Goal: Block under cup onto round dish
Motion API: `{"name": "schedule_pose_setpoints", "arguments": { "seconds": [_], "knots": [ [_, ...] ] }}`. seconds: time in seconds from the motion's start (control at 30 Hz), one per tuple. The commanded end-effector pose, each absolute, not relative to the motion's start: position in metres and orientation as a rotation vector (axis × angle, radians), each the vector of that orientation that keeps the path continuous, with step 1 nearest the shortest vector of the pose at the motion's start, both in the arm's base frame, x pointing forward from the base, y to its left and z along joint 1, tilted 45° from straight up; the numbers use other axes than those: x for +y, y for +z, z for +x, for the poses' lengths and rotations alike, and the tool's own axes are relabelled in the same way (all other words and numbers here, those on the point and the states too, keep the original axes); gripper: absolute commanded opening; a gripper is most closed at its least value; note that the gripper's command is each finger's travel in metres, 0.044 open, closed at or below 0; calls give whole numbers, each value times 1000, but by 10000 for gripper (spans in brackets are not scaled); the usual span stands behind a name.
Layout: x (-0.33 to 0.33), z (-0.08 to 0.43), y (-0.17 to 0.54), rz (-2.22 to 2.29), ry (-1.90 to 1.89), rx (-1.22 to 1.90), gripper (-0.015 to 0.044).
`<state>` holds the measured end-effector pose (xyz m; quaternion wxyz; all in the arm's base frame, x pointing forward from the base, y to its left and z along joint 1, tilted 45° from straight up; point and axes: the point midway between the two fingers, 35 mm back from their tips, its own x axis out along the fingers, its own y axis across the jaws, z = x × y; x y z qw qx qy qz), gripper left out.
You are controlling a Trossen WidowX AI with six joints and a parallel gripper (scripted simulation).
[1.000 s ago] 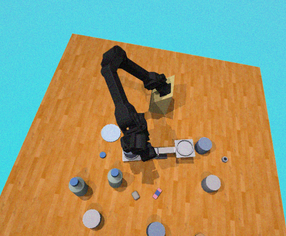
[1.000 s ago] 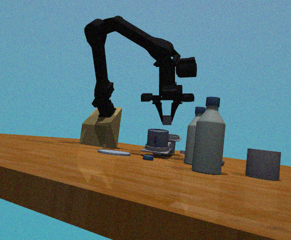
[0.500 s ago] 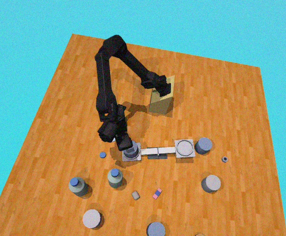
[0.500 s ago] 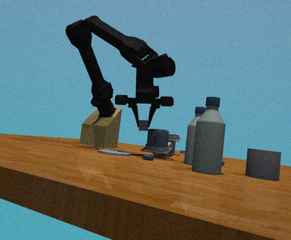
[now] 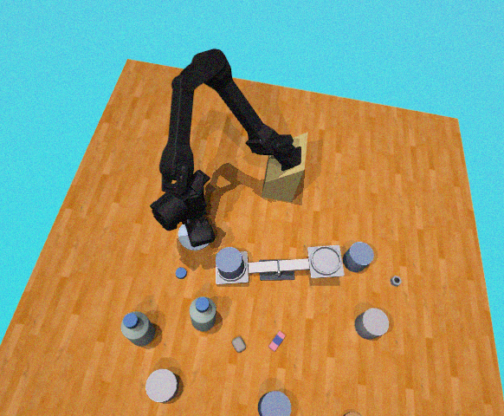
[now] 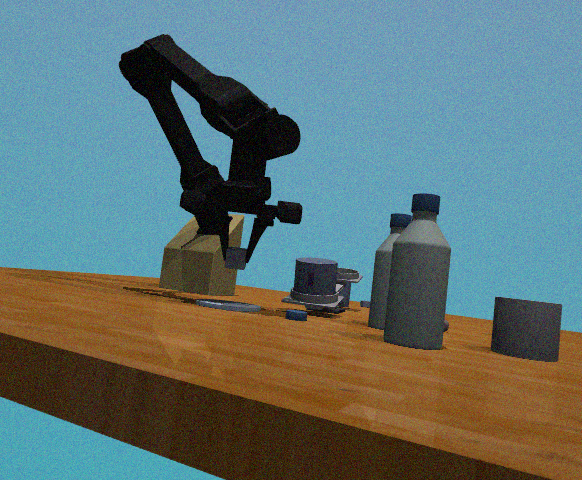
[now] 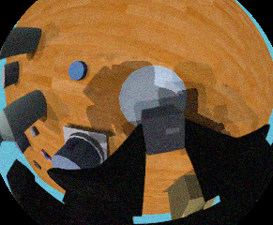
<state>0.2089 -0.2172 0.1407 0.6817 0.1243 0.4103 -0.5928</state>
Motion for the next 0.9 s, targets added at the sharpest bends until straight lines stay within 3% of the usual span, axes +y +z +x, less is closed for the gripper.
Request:
{"name": "schedule_pose_setpoints", "arguments": {
  "seconds": [0.0, 0.87],
  "knots": [
    [-224, 207, 135, 274, -1331, 922, 0],
    [-260, 203, 100, 270, -1332, 921, 0]
  ]
}}
